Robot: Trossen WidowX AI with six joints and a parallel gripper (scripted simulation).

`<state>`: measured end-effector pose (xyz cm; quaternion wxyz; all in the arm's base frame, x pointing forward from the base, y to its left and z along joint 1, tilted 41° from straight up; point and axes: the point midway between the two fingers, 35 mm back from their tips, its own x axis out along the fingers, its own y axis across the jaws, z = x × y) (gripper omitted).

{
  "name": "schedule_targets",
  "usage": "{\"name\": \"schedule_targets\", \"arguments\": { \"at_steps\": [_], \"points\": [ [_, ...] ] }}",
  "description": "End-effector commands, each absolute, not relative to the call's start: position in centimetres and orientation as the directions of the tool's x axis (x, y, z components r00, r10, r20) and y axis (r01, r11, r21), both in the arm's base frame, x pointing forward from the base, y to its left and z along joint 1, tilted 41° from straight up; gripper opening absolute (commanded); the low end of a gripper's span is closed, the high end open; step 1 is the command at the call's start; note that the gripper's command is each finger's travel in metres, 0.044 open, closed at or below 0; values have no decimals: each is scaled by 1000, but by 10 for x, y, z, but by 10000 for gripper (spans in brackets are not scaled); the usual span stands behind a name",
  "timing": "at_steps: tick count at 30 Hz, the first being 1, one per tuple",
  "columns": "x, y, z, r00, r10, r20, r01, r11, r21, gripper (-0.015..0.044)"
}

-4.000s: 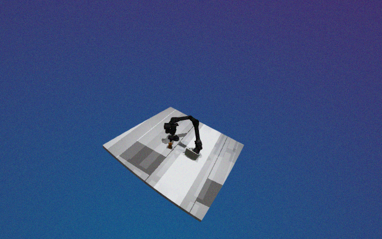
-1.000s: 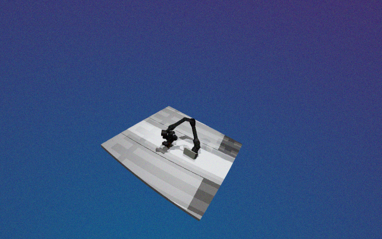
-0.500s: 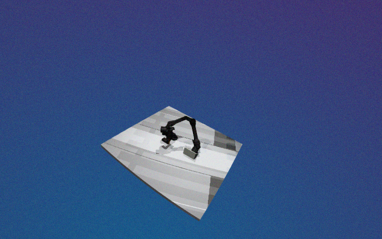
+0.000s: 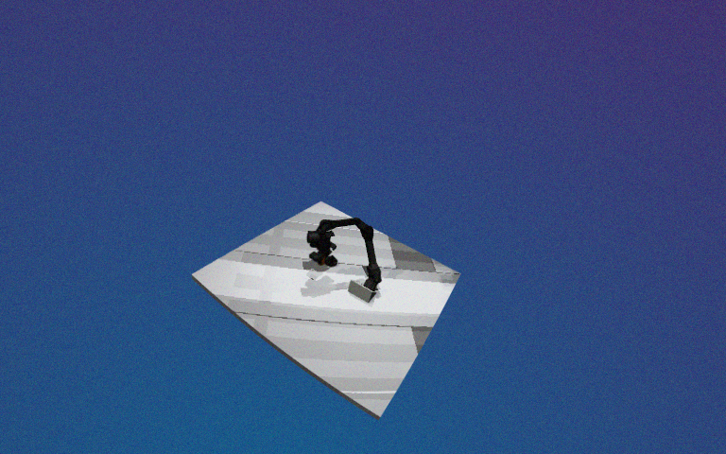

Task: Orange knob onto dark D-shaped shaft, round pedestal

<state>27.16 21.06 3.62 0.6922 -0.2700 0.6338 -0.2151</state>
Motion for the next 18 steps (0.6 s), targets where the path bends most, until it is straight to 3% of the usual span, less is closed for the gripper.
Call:
{"name": "schedule_targets", "arguments": {
  "at_steps": [1, 18],
  "points": [
    [268, 219, 46, 104, -638, -763, -40, 764, -644, 0],
    [291, 182, 66, 104, -628, -771, -45, 771, -635, 0]
  ]
}}
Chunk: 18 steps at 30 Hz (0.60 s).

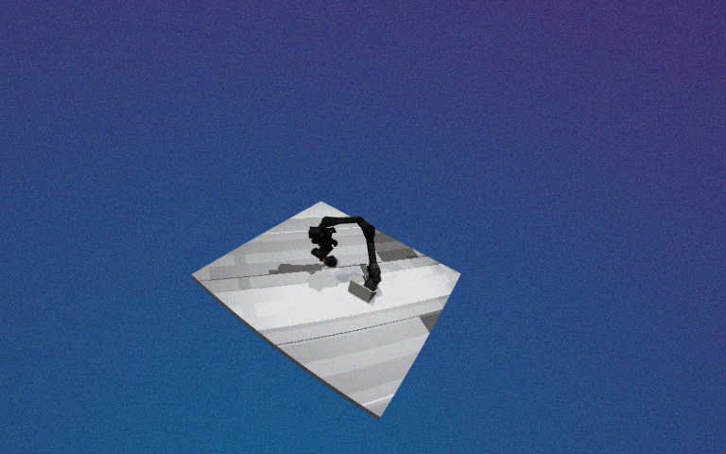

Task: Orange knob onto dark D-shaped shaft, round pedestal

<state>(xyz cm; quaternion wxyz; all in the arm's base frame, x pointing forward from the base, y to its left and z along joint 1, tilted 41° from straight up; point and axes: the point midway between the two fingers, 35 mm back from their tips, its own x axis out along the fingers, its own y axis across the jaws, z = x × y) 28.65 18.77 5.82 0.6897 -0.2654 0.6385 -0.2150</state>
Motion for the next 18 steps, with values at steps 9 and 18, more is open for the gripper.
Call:
{"name": "schedule_targets", "arguments": {
  "at_steps": [9, 18],
  "points": [
    [302, 157, 78, 105, -626, -772, -46, 773, -633, 0],
    [311, 131, 90, 106, -627, -772, -46, 772, -634, 0]
  ]
}}
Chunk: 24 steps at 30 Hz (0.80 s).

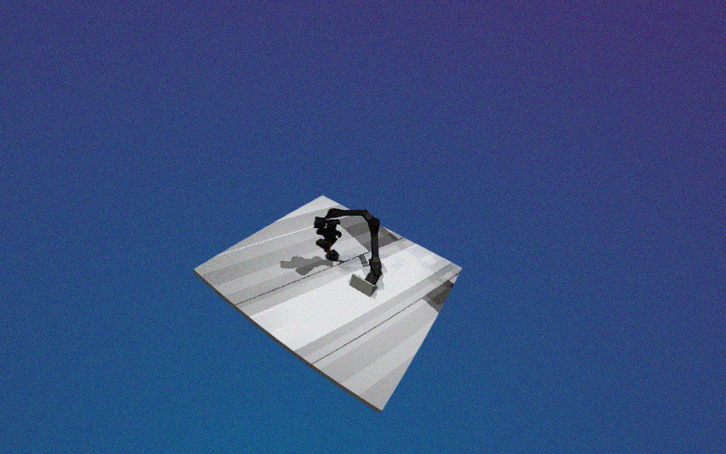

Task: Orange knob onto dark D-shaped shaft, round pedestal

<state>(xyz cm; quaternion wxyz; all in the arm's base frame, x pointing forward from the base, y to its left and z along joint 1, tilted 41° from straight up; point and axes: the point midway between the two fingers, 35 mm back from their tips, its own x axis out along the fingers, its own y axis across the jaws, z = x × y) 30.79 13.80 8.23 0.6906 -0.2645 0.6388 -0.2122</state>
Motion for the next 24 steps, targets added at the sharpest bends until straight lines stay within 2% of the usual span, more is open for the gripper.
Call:
{"name": "schedule_targets", "arguments": {
  "at_steps": [1, 24],
  "points": [
    [311, 128, 91, 106, -627, -771, -46, 772, -634, 0],
    [321, 59, 119, 106, -643, -758, -39, 760, -649, 0]
  ]
}}
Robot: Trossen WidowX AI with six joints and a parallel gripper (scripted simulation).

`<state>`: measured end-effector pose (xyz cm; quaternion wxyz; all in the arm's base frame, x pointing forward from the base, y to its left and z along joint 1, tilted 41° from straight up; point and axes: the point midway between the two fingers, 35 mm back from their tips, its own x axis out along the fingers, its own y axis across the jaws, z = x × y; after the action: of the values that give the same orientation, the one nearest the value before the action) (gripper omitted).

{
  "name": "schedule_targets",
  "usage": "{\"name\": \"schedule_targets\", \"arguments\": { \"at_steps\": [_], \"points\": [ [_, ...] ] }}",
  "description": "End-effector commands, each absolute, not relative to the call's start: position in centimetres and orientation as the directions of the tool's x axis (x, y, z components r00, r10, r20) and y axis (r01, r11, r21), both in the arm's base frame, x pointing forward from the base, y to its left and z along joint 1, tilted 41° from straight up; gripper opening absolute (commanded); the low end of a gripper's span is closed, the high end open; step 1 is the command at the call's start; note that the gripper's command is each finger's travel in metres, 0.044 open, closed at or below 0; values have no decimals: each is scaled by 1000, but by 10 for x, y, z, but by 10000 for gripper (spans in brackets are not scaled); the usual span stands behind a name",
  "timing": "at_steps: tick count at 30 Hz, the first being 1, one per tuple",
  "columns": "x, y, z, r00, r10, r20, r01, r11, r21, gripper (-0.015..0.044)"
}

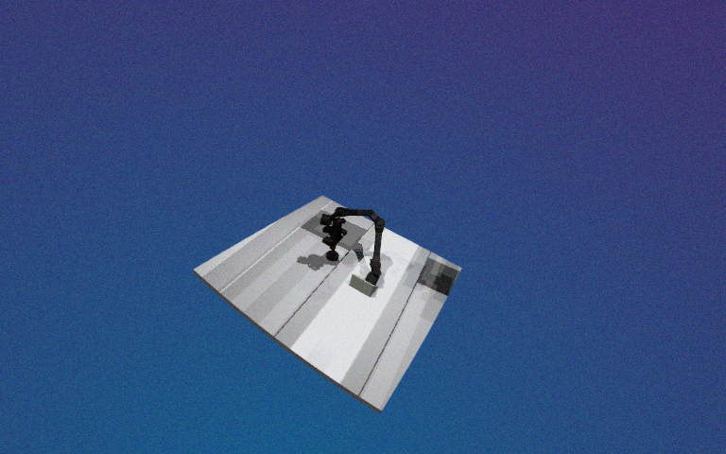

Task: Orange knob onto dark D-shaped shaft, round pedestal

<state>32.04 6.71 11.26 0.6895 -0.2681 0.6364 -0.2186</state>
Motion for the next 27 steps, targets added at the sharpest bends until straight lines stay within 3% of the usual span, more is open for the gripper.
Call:
{"name": "schedule_targets", "arguments": {
  "at_steps": [1, 27],
  "points": [
    [321, 56, 121, 106, -644, -758, -39, 759, -650, 0],
    [325, 37, 108, 106, -646, -756, -36, 757, -652, 0]
  ]
}}
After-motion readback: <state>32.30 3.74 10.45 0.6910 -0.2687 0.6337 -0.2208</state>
